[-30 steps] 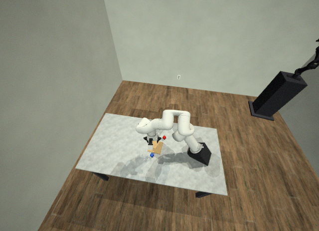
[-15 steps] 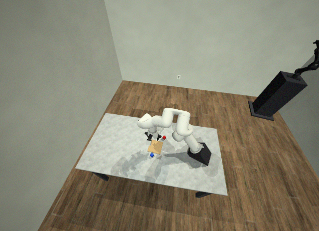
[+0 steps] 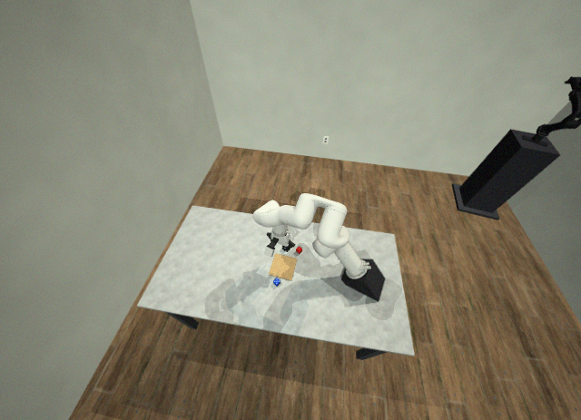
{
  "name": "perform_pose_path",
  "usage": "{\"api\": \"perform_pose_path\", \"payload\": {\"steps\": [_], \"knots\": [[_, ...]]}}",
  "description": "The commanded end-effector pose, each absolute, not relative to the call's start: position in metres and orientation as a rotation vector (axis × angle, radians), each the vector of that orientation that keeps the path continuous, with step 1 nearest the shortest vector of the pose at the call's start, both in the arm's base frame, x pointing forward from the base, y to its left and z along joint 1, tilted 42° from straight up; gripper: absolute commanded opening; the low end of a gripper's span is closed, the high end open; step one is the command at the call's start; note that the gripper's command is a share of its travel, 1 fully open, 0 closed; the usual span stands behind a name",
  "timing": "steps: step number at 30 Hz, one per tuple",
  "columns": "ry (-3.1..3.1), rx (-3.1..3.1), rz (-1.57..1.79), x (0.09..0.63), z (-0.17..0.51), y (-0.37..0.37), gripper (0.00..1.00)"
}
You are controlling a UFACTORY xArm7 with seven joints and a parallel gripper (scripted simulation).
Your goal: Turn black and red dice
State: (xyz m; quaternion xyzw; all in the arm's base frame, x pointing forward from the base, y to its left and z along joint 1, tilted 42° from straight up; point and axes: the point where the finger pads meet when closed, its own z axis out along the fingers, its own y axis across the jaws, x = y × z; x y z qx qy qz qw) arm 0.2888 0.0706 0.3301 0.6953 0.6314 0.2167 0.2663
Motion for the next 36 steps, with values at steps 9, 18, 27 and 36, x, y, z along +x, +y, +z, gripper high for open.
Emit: {"api": "perform_pose_path", "payload": {"steps": [9, 18, 27, 36], "knots": [[1.537, 2.041, 0.667, 0.287, 0.335, 0.042, 1.00], [1.314, 2.220, 0.763, 0.282, 0.338, 0.008, 1.00], [1.274, 2.248, 0.780, 0.281, 0.339, 0.003, 1.00], [1.267, 2.253, 0.782, 0.281, 0.339, 0.002, 1.00]]}}
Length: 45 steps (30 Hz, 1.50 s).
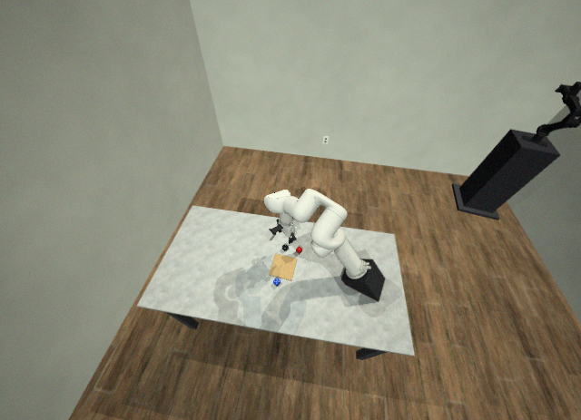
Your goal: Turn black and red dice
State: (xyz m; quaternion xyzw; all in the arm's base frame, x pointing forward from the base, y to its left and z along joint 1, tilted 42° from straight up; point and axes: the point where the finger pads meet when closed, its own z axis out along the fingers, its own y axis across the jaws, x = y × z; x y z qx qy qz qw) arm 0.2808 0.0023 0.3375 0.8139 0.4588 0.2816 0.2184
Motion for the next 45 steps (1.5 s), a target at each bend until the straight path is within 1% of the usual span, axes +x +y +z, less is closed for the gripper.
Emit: {"api": "perform_pose_path", "payload": {"steps": [1, 15, 21, 24, 26, 39, 42, 43, 45], "knots": [[1.267, 2.253, 0.782, 0.281, 0.339, 0.002, 1.00], [1.221, 2.289, 0.797, 0.281, 0.338, 0.002, 1.00], [0.976, 2.462, 0.869, 0.284, 0.332, 0.004, 1.00], [0.975, 2.462, 0.870, 0.285, 0.332, 0.004, 1.00], [0.820, 2.553, 0.909, 0.287, 0.329, 0.005, 1.00], [0.338, 2.761, 1.008, 0.294, 0.321, 0.005, 1.00], [0.337, 2.762, 1.008, 0.294, 0.321, 0.005, 1.00], [0.183, 2.808, 1.034, 0.297, 0.318, 0.004, 1.00], [0.129, 2.822, 1.042, 0.297, 0.317, 0.004, 1.00]]}}
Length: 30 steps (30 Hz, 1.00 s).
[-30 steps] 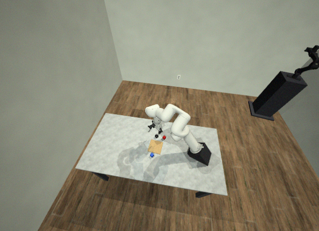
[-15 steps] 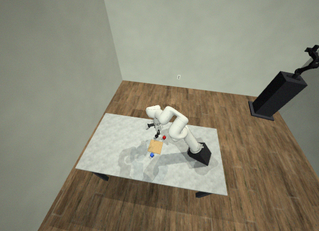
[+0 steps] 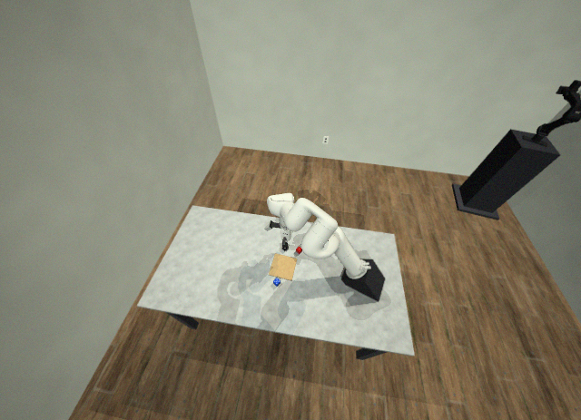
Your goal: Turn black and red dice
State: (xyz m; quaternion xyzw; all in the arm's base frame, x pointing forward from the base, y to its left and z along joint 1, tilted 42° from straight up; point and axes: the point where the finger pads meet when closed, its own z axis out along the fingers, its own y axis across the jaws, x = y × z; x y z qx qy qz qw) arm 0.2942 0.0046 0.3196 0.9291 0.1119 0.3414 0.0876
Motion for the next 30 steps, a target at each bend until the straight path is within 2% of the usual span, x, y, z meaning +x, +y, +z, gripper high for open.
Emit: {"api": "perform_pose_path", "payload": {"steps": [1, 25, 26, 30], "knots": [[0.091, 2.832, 1.048, 0.298, 0.317, 0.004, 1.00], [-0.814, 2.910, 1.145, 0.313, 0.305, -0.004, 1.00], [-0.814, 2.910, 1.145, 0.313, 0.305, -0.004, 0.47], [-0.814, 2.910, 1.145, 0.313, 0.305, -0.004, 0.47]]}}
